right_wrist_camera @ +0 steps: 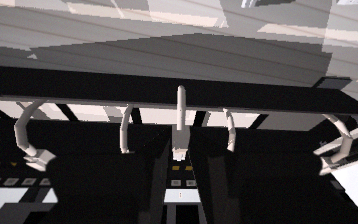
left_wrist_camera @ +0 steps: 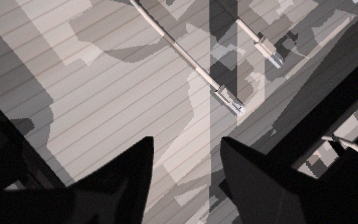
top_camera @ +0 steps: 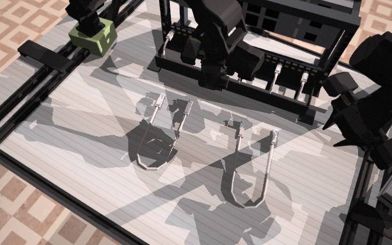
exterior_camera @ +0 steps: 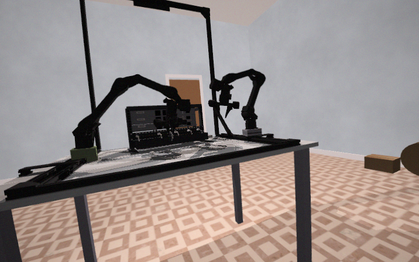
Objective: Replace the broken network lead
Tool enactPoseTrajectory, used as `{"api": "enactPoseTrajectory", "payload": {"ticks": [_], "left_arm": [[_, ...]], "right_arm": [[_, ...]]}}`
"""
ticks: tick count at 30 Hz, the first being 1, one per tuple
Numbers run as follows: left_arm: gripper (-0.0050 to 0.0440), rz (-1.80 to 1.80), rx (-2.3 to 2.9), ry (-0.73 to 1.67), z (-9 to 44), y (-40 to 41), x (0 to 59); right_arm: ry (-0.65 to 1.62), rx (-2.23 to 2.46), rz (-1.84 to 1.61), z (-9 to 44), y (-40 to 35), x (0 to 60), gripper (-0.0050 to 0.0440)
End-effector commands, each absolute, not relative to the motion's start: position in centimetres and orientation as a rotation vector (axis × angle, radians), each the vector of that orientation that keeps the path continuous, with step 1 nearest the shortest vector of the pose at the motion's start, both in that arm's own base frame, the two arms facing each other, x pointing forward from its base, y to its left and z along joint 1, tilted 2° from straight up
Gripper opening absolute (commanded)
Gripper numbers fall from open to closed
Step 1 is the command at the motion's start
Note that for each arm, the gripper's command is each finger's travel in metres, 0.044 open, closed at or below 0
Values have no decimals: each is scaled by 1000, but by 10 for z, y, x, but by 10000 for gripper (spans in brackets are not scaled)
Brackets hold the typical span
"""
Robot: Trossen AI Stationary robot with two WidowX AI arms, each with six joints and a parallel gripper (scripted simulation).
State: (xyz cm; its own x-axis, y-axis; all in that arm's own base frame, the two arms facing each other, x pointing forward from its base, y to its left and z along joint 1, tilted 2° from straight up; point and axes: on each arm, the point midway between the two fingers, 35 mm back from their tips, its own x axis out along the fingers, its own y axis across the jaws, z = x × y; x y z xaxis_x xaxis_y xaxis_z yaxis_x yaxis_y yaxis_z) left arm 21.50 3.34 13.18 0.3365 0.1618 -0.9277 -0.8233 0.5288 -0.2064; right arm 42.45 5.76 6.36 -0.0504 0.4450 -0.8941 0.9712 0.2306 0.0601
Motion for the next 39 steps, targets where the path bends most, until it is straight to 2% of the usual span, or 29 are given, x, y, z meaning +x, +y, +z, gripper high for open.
{"api": "enactPoseTrajectory", "payload": {"ticks": [1, 14, 15, 31, 32, 39], "left_arm": [[176, 817, -866, 1044, 139, 38, 211], [176, 817, -866, 1044, 139, 38, 211], [176, 988, -1038, 1077, 147, 46, 198], [176, 988, -1038, 1077, 147, 46, 198], [176, 1157, -1214, 1101, 156, 55, 186], [176, 1157, -1214, 1101, 156, 55, 186]], "right_arm": [[1639, 1346, -765, 64, 58, 424, 55], [1639, 1346, -765, 64, 58, 424, 55], [1639, 1346, -765, 64, 58, 424, 55], [1639, 1346, -765, 64, 58, 424, 55], [1639, 1346, -765, 64, 58, 424, 55], [1639, 1346, -765, 64, 58, 424, 55]]}}
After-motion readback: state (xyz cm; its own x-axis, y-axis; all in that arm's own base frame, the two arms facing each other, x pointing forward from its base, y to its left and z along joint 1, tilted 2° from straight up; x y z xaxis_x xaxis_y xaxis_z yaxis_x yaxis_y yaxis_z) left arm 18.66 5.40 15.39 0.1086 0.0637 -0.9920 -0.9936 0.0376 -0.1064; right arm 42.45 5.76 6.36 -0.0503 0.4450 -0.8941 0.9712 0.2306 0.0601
